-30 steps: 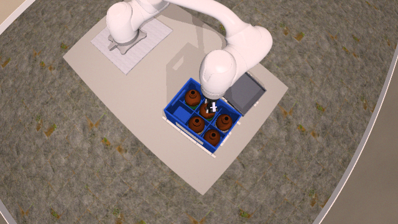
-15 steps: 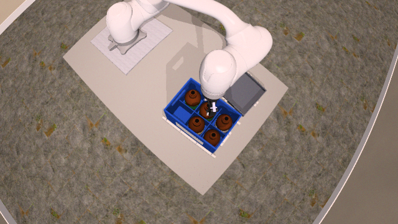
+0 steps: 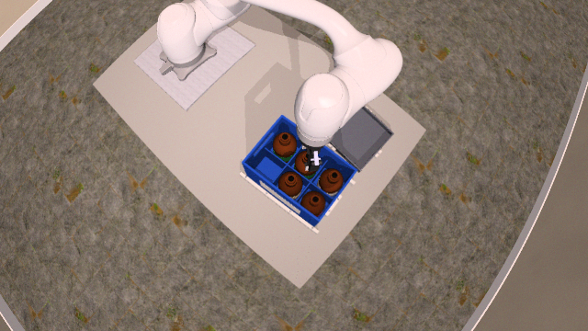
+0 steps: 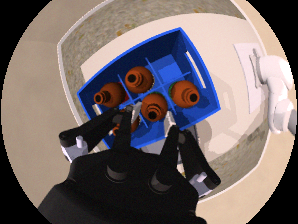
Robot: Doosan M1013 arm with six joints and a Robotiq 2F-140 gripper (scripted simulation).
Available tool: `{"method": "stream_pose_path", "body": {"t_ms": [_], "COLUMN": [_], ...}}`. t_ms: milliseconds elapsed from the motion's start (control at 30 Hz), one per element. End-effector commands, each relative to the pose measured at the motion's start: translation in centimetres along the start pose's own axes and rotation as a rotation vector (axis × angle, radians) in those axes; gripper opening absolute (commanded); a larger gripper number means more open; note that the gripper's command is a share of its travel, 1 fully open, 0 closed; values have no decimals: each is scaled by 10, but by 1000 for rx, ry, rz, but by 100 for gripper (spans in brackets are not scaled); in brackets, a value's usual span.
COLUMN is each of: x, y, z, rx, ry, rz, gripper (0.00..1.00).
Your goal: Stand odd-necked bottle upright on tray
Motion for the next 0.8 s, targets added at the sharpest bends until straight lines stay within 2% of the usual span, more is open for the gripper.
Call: {"method": "stream_pose_path", "body": {"t_ms": [0, 500, 767], "x": [0, 0, 0], "y": [0, 0, 0], "z": [0, -7, -27], "rx": [0, 0, 0], "ry": [0, 0, 0], "rz": [0, 0, 0], "gripper": [38, 38, 38]}}
Point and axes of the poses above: the point where the finger pads meet when closed, its own z axis out along the fingers, its own x axis across the jaws, y = z × x, the point moved 5 cm from there along -z, back along the fingers, and after that the axes turned 15 degrees about -z, right-handed, at the moved point
